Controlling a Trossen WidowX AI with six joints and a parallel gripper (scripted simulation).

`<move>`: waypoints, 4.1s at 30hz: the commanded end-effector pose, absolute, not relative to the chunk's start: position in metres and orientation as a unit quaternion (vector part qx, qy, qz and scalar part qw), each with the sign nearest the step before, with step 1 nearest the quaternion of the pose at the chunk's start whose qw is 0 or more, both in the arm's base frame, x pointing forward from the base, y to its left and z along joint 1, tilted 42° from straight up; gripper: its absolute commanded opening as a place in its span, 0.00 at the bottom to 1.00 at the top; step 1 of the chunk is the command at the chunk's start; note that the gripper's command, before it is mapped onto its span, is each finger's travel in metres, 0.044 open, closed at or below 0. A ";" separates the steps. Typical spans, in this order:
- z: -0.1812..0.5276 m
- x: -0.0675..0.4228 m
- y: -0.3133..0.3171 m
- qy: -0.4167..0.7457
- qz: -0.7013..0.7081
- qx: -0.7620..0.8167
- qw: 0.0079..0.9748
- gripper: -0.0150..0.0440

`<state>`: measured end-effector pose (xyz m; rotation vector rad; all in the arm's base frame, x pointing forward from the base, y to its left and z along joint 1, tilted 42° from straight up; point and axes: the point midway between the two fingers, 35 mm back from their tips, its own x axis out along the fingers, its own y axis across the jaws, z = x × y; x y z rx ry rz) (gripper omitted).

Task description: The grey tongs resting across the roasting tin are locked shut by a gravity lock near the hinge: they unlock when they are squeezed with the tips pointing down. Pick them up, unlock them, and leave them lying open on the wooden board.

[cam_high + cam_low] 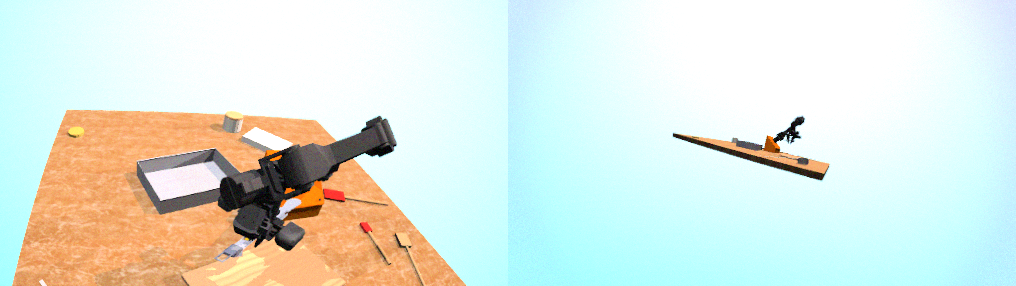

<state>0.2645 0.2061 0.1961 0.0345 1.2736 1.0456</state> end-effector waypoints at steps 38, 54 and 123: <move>0.236 0.201 0.223 0.523 0.358 0.089 0.769 0.00; 0.255 0.198 0.208 0.369 0.316 0.126 0.865 0.00; 0.293 0.185 0.162 0.136 0.254 0.309 0.906 0.00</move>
